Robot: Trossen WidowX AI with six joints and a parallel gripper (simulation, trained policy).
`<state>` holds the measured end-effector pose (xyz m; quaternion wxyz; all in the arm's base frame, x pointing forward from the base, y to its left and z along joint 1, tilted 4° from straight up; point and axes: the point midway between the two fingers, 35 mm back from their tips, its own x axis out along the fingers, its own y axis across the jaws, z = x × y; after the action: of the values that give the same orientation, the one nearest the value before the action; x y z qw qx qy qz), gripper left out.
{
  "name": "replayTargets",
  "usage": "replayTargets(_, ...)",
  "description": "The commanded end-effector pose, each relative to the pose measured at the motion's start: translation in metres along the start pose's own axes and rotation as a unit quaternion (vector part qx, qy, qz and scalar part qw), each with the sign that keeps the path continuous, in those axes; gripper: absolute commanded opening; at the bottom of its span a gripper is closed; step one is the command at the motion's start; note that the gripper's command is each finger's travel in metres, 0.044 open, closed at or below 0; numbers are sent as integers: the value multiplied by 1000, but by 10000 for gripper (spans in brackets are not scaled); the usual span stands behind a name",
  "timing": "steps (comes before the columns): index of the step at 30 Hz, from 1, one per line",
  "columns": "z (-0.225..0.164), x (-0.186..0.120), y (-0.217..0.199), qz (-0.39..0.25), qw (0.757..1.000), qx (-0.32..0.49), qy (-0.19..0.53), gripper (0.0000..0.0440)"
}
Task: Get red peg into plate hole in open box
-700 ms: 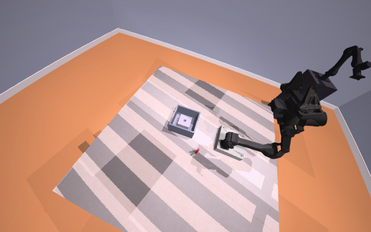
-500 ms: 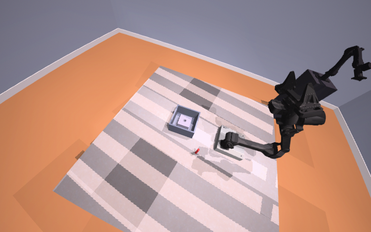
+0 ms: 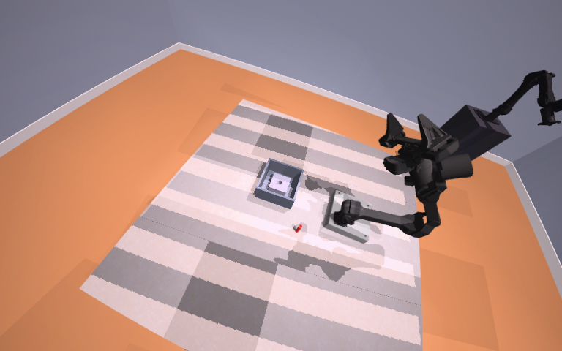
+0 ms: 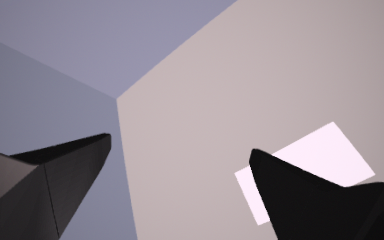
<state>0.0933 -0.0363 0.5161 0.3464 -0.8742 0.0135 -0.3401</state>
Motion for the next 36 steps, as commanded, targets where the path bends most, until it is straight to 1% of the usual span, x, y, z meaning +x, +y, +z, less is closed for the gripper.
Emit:
replayTargets(1, 14, 6, 15, 32, 998, 45, -19, 440)
replayTargets(9, 47, 16, 47, 107, 981, 154, -58, 440)
replayTargets(13, 63, 19, 63, 149, 965, 206, -69, 440)
replayTargets(18, 83, 20, 83, 203, 939, 267, -78, 440)
replayTargets(22, 100, 18, 99, 247, 913, 313, -82, 440)
replayTargets(27, 121, 15, 118, 303, 876, 367, -81, 440)
replayTargets(36, 157, 1, 149, 405, 794, 448, -64, 440)
